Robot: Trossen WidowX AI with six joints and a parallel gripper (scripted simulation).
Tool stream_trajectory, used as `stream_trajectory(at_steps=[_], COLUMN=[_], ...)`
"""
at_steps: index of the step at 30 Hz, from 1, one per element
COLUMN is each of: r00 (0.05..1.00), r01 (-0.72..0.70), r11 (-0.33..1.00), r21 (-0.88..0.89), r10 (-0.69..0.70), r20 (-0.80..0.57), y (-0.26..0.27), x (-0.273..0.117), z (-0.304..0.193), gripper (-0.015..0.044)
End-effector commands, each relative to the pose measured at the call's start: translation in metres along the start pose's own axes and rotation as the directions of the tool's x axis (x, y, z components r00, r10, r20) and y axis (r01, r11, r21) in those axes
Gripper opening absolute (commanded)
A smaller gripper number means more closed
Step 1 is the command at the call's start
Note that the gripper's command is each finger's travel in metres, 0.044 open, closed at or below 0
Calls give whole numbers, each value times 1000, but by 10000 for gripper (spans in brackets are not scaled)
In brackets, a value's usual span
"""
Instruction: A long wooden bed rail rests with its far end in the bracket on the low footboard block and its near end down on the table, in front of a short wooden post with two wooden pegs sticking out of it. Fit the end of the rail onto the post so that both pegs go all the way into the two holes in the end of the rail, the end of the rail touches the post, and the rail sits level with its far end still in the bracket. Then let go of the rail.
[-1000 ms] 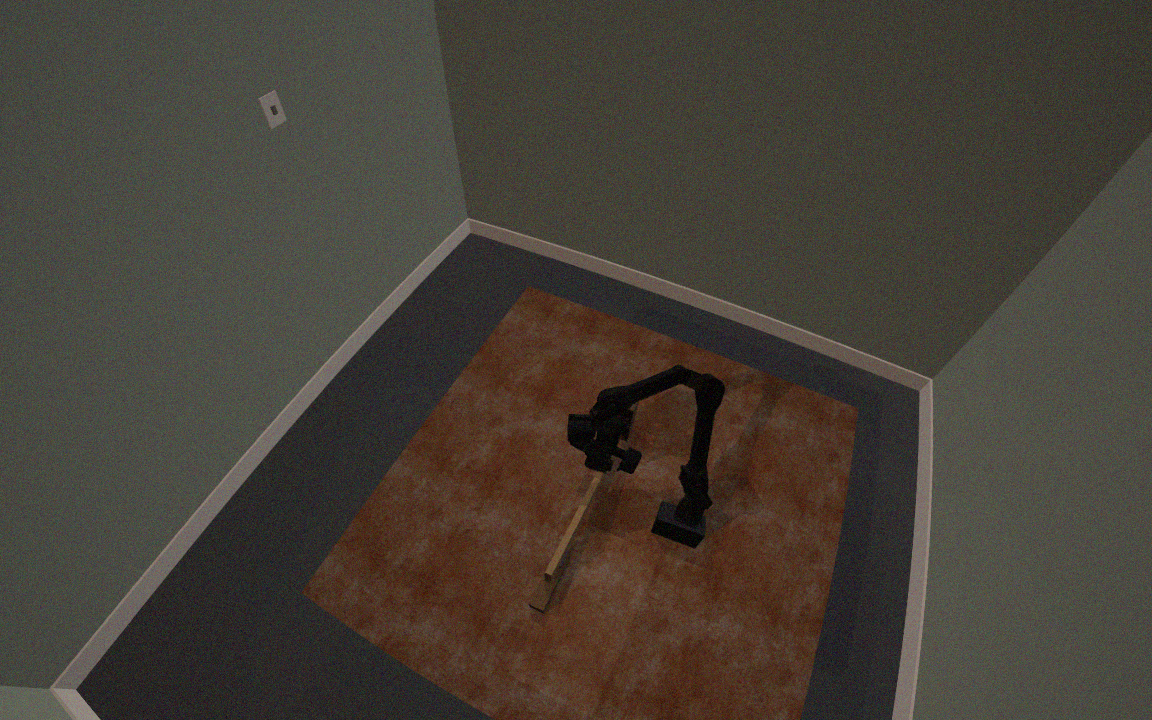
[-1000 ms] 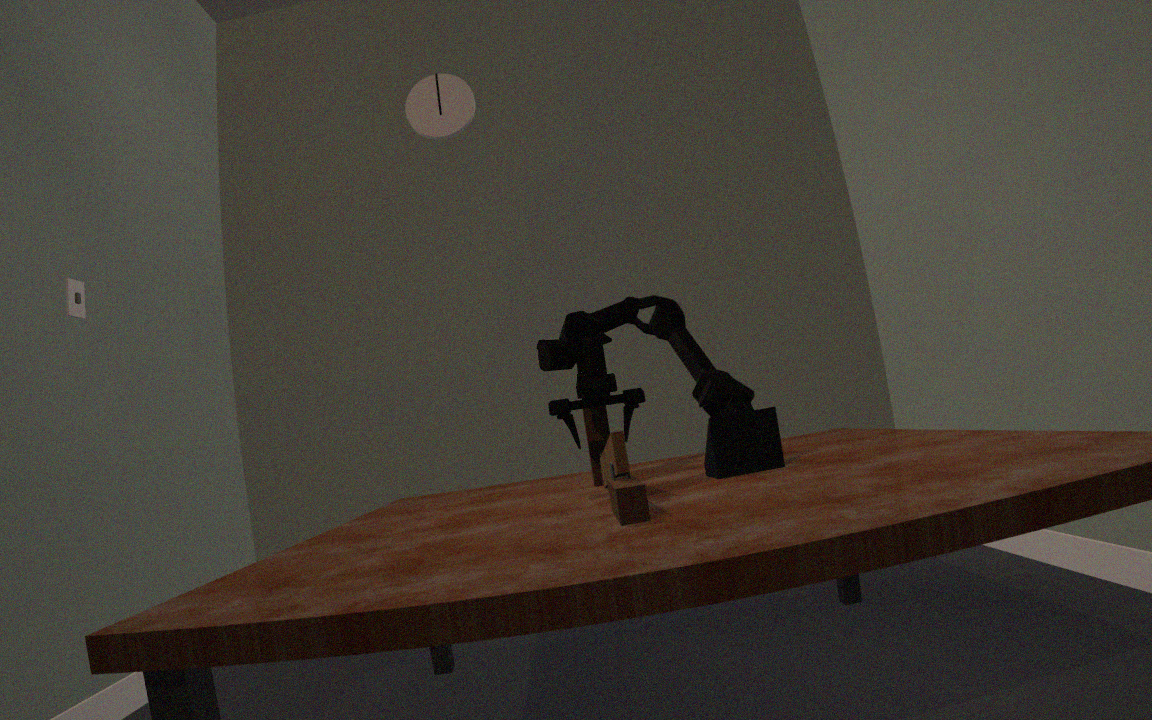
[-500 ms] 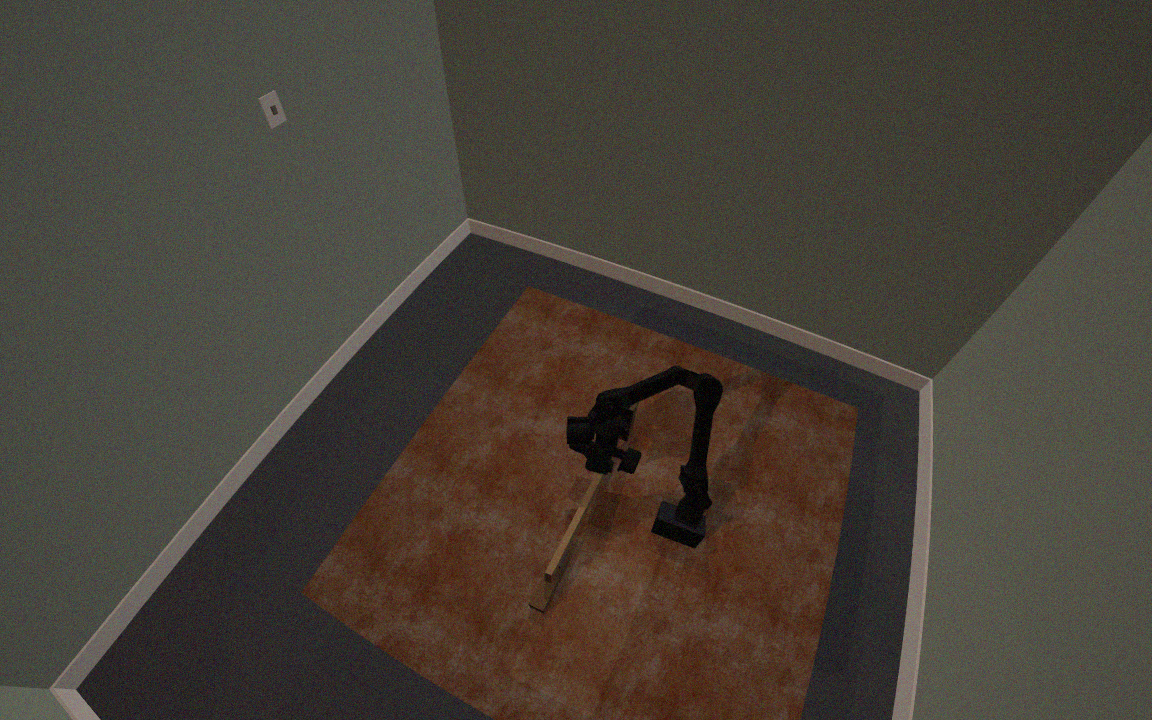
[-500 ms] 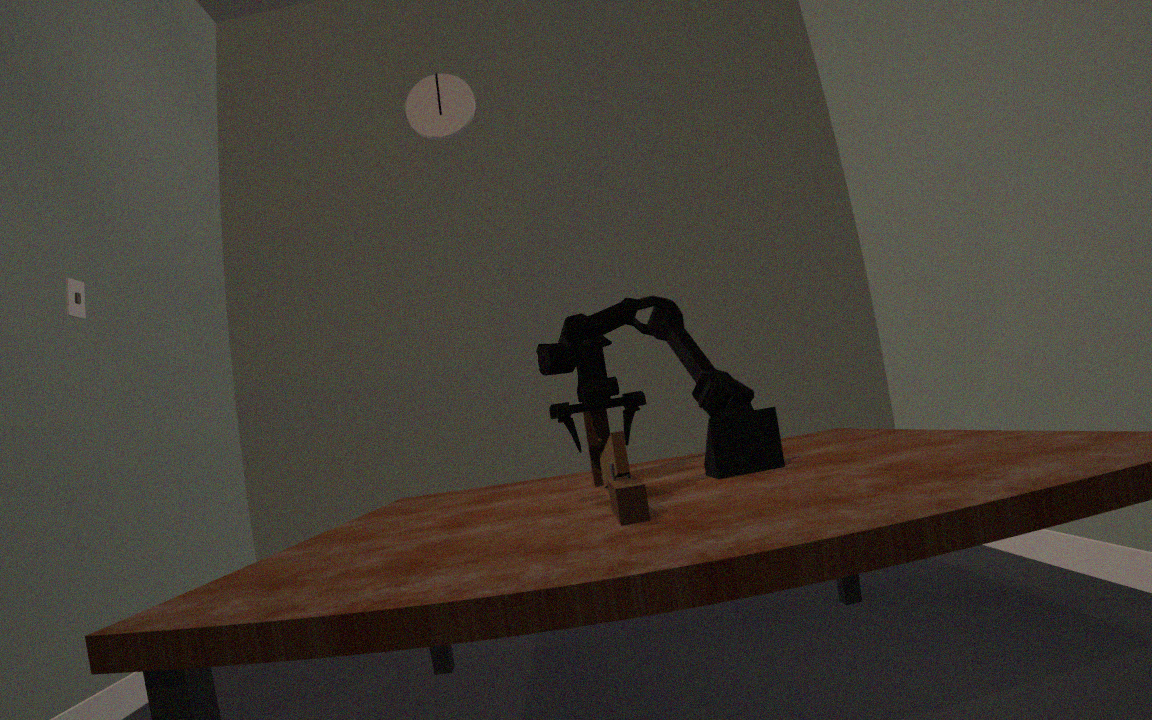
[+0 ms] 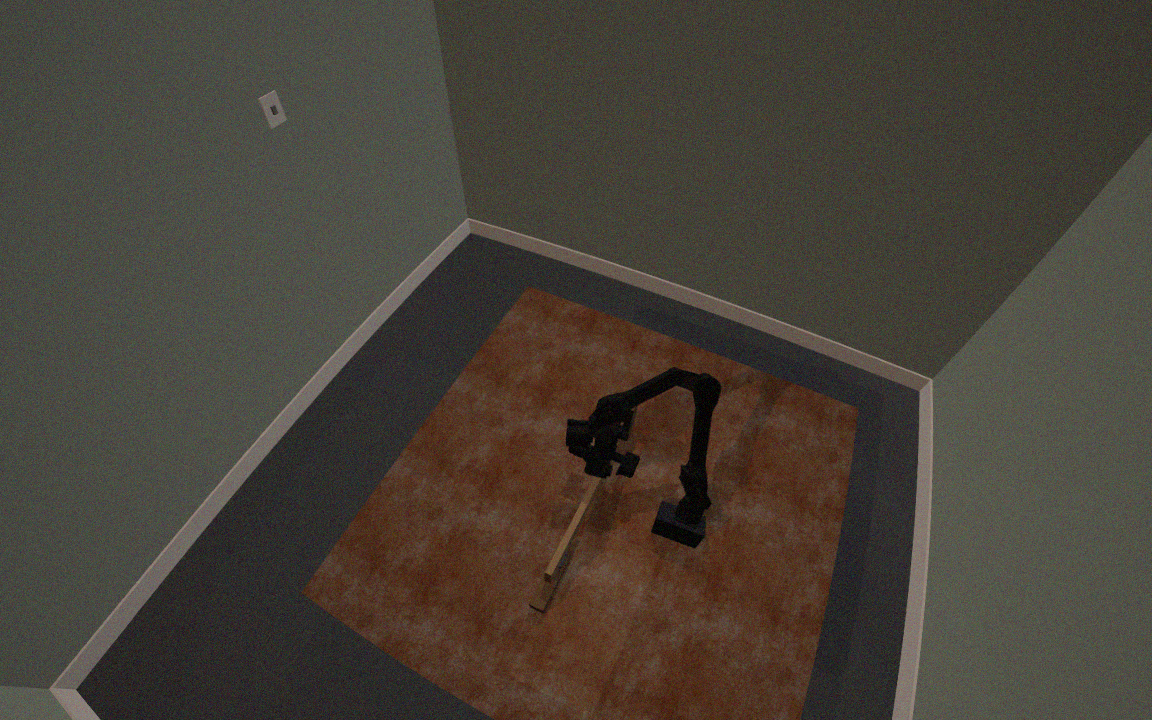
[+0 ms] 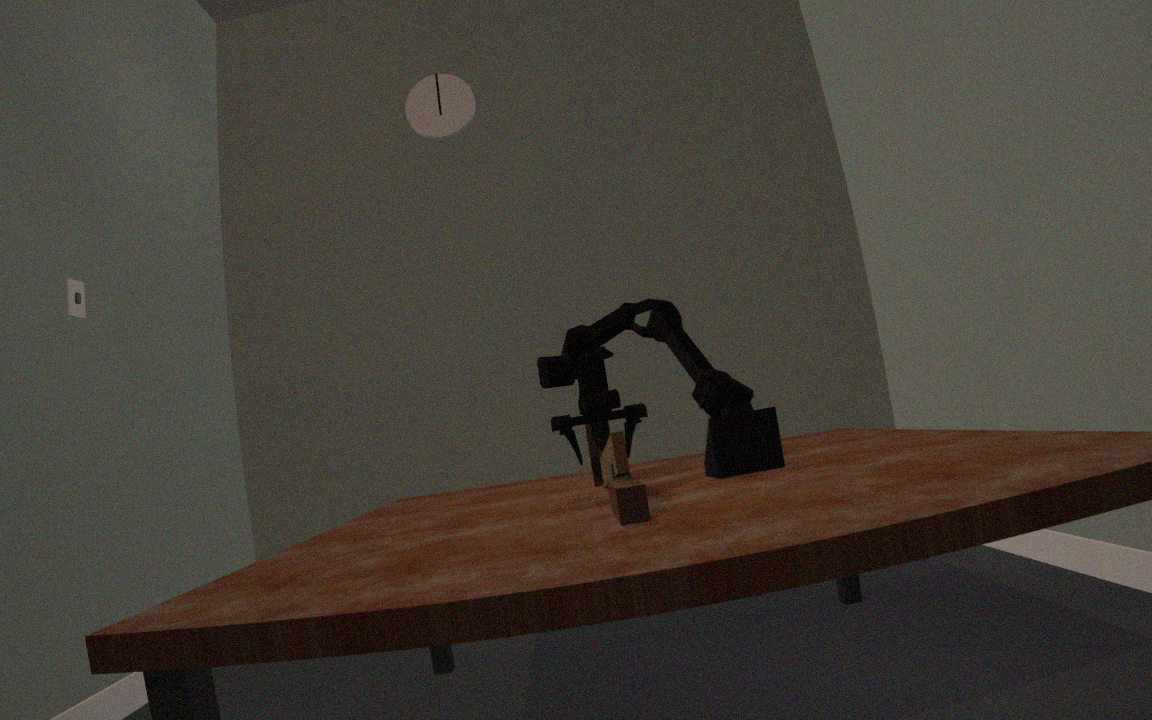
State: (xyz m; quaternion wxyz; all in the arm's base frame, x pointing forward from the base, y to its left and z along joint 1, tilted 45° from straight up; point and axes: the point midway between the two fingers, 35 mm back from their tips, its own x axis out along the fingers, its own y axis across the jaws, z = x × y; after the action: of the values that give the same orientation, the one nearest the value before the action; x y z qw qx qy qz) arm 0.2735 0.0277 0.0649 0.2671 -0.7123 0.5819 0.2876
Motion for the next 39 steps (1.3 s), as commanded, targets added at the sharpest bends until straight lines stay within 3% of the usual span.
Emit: stream_trajectory(at_steps=[1,22,37,39], r00=[1000,1000,1000,1000], r01=[-1,-2,-2,-2], r11=[1000,1000,1000,1000], r21=[-5,-4,-4,-4], r10=[1,1,1,1], r20=[-5,-10,-10,-10], y=[1,3,3,3], x=[7,38,38,38], z=[0,-2,-2,-2], gripper=[440,440,46,33])
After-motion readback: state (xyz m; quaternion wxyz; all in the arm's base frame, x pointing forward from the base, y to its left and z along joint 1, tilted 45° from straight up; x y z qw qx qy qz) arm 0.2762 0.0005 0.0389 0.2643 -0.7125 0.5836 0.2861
